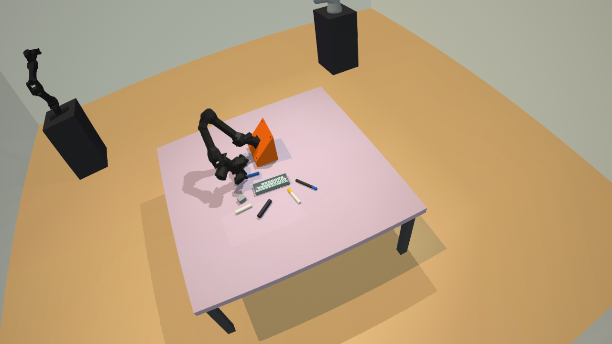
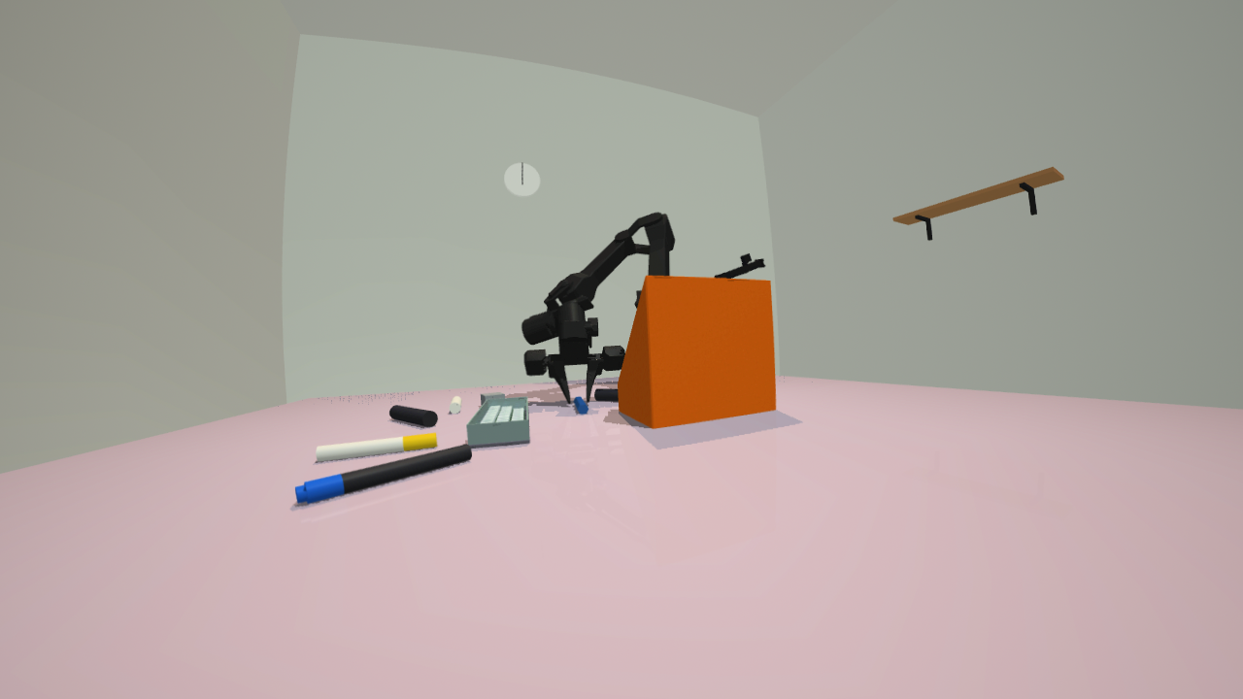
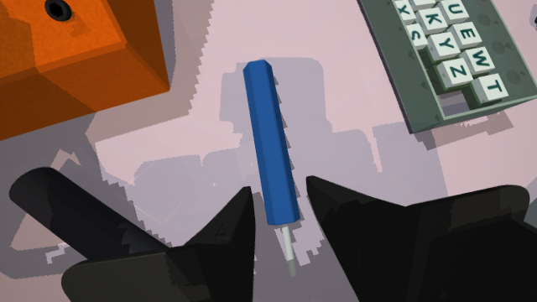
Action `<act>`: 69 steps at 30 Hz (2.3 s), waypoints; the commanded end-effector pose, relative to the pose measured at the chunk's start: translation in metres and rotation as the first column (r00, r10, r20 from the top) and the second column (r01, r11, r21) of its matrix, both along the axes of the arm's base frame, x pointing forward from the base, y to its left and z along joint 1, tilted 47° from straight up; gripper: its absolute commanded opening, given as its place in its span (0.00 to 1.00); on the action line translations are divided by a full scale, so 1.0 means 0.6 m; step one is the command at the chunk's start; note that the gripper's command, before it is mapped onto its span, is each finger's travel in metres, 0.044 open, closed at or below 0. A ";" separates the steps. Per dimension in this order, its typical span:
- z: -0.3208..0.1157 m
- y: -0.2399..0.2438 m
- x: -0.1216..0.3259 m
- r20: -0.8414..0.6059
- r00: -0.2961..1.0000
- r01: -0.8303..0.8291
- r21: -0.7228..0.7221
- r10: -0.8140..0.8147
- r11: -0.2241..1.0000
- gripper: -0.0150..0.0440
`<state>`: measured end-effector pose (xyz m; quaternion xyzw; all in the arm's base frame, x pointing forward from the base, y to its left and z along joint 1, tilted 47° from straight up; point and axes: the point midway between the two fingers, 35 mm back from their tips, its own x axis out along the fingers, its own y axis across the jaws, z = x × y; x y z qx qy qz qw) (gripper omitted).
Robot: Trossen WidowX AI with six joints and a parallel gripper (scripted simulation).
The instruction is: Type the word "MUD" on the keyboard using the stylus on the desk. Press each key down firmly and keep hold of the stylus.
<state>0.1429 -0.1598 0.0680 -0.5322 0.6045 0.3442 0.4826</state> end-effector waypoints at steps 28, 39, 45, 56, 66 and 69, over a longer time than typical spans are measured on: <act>0.055 0.061 0.006 -0.001 1.000 0.000 0.005 0.000 1.000 0.25; 0.031 0.070 0.003 0.013 0.974 0.228 -0.026 -0.228 0.973 0.25; 0.021 0.076 0.000 0.040 0.929 0.370 -0.057 -0.369 0.927 0.25; 0.004 0.084 -0.007 0.129 0.800 0.600 -0.115 -0.587 0.792 0.25; -0.008 0.093 -0.011 0.253 0.646 0.761 -0.142 -0.720 0.633 0.25; -0.012 0.095 -0.012 0.296 0.595 0.801 -0.143 -0.747 0.581 0.25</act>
